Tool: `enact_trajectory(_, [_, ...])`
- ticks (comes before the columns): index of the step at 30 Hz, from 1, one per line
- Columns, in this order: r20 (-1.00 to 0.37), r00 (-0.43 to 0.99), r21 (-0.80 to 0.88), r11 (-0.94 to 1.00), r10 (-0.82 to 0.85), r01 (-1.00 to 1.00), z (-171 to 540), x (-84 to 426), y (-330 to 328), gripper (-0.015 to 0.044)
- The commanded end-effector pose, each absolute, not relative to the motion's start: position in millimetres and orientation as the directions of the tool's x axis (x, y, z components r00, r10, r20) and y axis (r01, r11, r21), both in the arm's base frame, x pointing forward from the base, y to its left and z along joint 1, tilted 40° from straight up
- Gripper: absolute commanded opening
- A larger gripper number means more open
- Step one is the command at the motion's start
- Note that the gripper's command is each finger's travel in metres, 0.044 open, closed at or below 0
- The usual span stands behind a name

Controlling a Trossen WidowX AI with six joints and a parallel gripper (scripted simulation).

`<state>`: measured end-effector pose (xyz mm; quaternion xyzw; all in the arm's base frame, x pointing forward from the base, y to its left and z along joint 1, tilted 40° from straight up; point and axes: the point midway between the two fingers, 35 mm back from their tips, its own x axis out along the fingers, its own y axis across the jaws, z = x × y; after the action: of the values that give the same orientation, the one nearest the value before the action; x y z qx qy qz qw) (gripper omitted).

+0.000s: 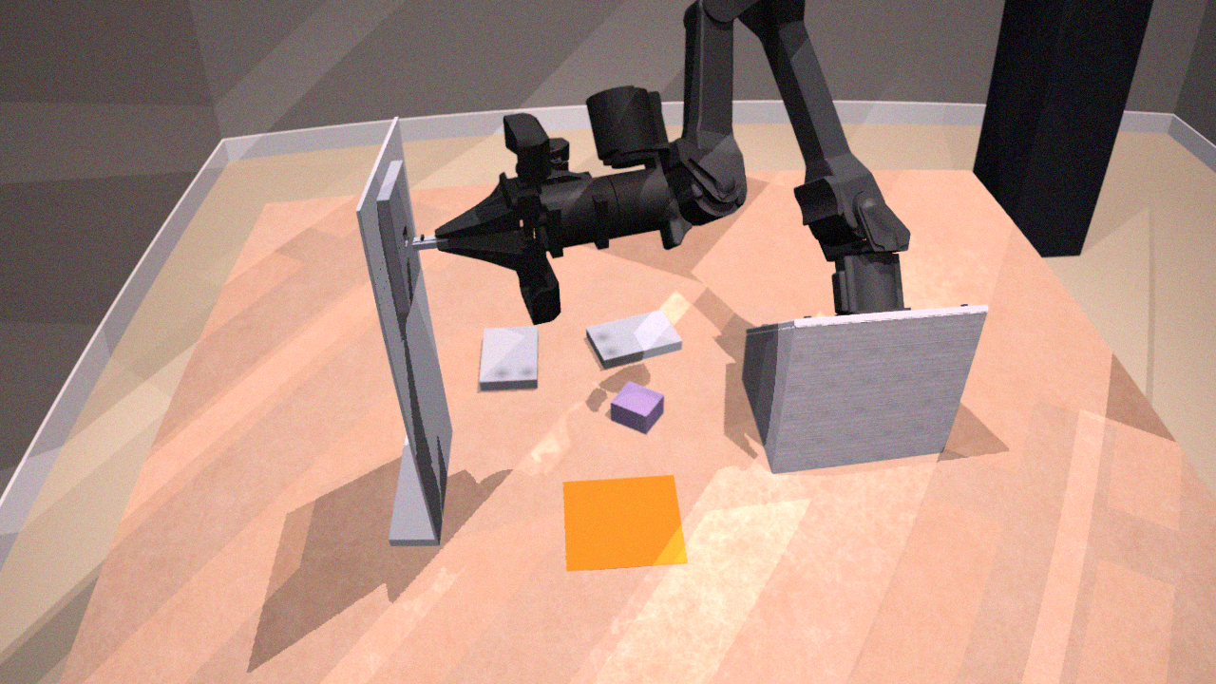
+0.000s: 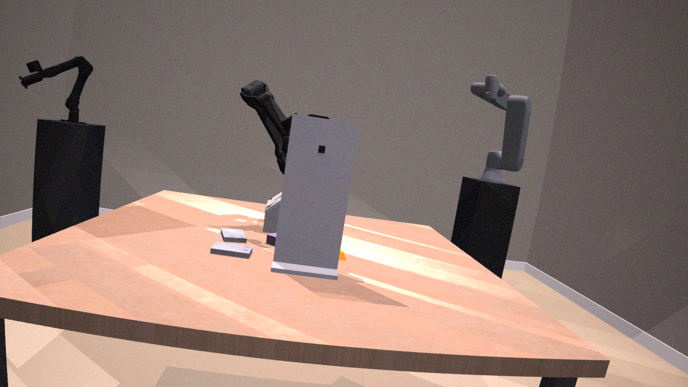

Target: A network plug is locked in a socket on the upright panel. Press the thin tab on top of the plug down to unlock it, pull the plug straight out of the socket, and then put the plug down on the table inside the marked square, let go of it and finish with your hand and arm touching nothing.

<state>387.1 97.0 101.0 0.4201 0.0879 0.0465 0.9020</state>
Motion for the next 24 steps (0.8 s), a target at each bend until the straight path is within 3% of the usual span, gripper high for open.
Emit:
enact_trajectory(1, [-0.114, 0.981, 0.766, 0.643, 0.156, -0.013, 102.3, 383.6, 97.6, 0.0])
enact_trajectory(24, [-0.115, 0.981, 0.766, 0.643, 0.156, -0.013, 99.7, 369.3, 100.1, 0.0])
